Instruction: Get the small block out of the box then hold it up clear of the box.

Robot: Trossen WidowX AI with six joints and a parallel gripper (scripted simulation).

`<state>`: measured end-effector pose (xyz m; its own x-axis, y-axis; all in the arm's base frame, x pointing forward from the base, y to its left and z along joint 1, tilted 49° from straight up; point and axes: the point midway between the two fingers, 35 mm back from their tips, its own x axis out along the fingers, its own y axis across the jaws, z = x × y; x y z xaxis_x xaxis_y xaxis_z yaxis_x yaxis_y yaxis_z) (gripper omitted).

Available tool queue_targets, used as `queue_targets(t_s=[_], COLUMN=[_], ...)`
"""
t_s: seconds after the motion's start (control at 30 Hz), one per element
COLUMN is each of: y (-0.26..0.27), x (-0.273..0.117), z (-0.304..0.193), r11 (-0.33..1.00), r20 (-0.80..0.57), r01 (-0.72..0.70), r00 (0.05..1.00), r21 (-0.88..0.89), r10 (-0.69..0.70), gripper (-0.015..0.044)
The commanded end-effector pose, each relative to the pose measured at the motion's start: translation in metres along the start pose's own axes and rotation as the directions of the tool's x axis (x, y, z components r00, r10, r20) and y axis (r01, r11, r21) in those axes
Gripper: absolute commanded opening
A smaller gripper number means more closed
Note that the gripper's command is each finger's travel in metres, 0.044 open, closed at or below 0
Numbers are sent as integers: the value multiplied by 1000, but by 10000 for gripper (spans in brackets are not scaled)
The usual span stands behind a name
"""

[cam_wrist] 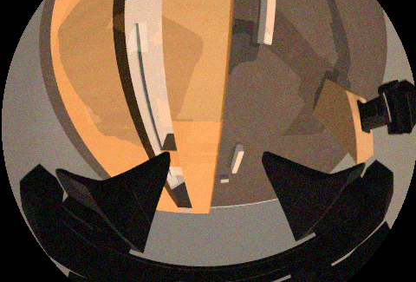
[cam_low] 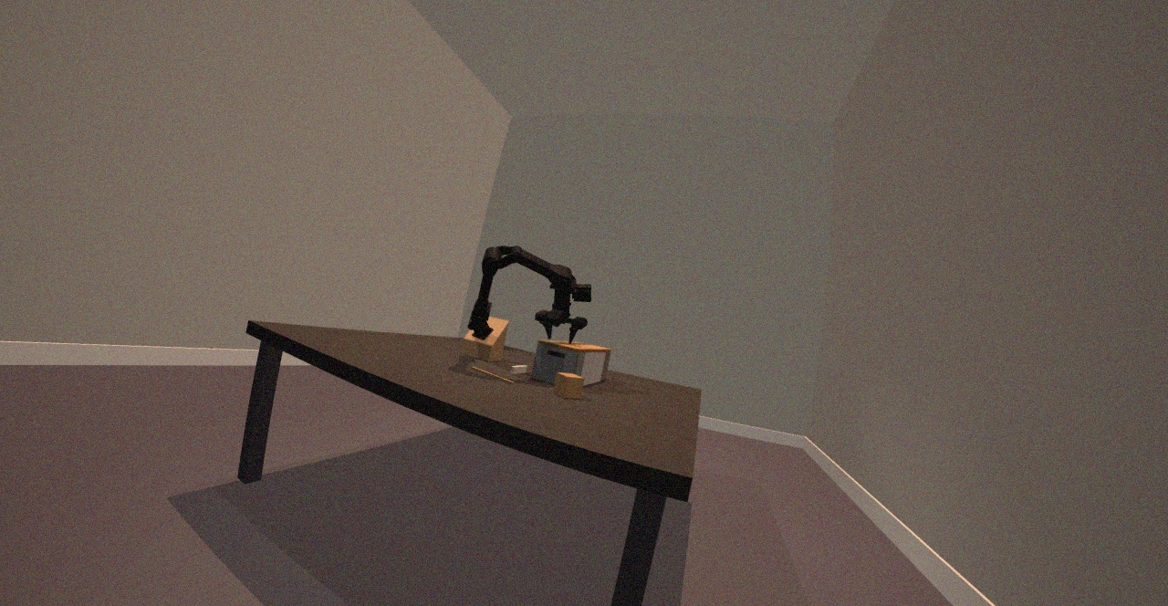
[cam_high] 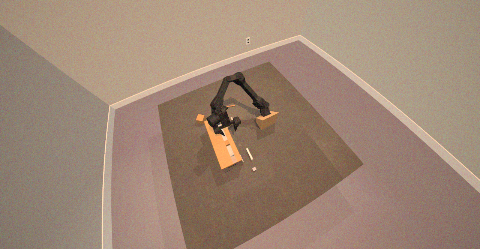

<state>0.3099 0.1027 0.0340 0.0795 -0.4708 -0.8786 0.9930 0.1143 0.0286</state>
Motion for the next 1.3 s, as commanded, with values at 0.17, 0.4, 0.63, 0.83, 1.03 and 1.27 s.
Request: queue_targets(t_s=[0.17,0.4,0.63,0.83,1.03,1.27], y=[0,-1,-2,-3,-3,-3], x=[14,25,35,45,43,49], z=[4,7,10,13,8,-7], r11=[1000,1000,1000,1000,1000,1000], r20=[3,4,5,6,2,2], r01=[-3,-4,-4,-4,0,1], r00=[1000,1000,1000,1000,1000,1000], r21=[-4,-4,-4,-4,1,1], r10=[3,4,4,4,0,-1], gripper=[400,400,400,400,400,400])
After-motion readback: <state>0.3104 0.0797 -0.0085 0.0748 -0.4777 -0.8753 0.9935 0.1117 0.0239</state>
